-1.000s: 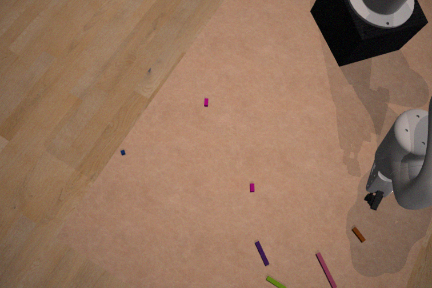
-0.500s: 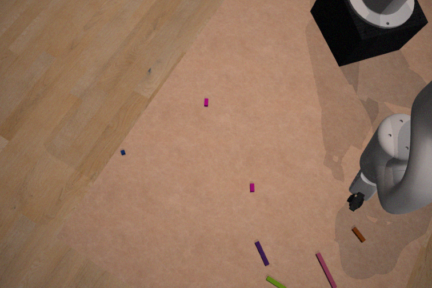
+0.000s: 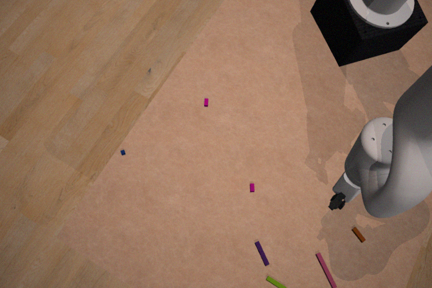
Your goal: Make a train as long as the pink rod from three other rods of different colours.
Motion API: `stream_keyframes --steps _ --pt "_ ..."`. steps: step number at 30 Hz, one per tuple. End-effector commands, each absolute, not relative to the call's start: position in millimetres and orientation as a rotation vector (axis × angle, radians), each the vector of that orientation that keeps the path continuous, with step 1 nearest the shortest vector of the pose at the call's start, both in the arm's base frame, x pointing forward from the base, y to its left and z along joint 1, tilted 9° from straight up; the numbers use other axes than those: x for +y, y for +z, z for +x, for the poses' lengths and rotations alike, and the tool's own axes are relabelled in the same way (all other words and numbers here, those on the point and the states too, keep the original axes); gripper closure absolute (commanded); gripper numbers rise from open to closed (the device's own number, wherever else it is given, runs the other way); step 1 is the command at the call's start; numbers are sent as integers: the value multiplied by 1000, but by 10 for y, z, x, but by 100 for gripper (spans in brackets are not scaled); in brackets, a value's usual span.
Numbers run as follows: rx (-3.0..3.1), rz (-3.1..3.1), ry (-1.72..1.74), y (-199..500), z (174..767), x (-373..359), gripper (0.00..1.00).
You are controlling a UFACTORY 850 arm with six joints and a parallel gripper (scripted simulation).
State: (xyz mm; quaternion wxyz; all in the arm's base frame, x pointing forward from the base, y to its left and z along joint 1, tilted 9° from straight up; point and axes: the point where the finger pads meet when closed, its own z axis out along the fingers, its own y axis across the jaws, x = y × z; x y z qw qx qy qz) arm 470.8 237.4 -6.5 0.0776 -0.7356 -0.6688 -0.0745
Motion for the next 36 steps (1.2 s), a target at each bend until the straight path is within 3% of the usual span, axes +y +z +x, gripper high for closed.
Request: stream_keyframes --steps 1,36 --pt "-1952 -2251 -197 -76 4778 2327 0" --pt "-1334 -2676 -161 -272 5377 1712 0"
